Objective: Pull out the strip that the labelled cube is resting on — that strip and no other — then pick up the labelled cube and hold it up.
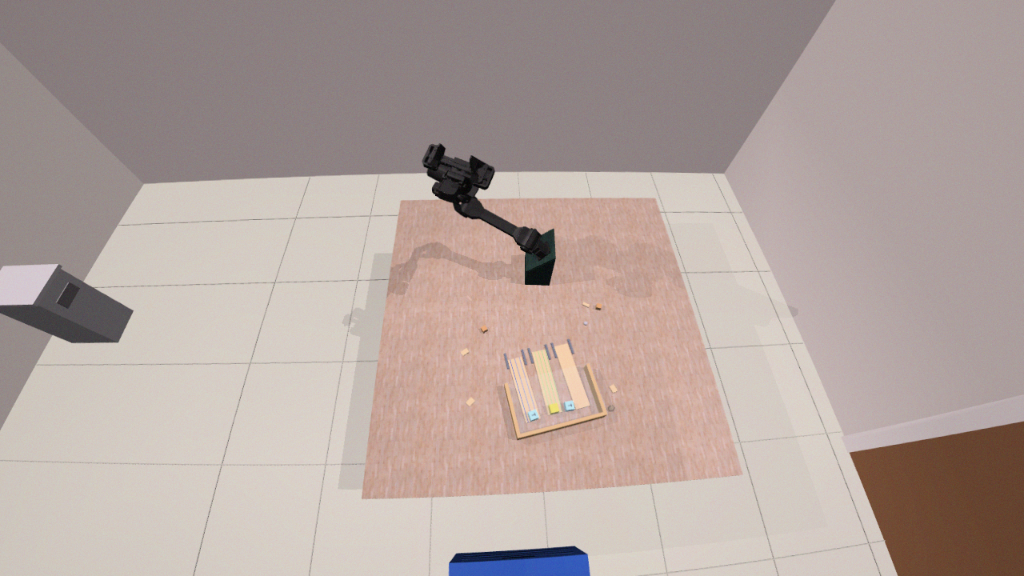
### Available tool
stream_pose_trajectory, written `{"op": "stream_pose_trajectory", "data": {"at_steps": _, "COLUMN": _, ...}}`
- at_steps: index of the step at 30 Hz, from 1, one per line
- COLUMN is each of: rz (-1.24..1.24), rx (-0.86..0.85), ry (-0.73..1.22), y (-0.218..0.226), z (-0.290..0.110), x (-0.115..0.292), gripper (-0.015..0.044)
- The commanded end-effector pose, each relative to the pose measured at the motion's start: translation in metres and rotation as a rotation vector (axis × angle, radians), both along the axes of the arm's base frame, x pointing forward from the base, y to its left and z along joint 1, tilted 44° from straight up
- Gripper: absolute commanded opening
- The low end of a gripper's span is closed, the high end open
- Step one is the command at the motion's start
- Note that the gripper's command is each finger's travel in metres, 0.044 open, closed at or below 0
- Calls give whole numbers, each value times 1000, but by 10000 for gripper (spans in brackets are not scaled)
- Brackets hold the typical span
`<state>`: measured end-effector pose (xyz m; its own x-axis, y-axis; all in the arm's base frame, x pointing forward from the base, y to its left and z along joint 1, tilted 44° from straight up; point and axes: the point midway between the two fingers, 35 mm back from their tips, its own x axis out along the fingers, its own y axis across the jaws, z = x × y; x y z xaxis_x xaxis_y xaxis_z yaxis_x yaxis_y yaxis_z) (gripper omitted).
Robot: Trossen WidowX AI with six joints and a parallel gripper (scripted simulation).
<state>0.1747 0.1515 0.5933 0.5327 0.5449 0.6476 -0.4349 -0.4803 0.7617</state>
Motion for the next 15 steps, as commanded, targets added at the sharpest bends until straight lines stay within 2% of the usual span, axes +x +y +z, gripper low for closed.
{"op": "stream_pose_trajectory", "data": {"at_steps": 1, "rz": -5, "rx": -3, "ry": 0, "y": 0, "z": -1, "x": 1, "gripper": 400}}
{"op": "stream_pose_trajectory", "data": {"at_steps": 5, "rz": -130, "rx": -85, "ry": 13, "y": 8, "z": -25, "x": 32, "gripper": 400}}
{"op": "stream_pose_trajectory", "data": {"at_steps": 15, "rz": -625, "rx": -541, "ry": 92, "y": 10, "z": -153, "x": 149, "gripper": 400}}
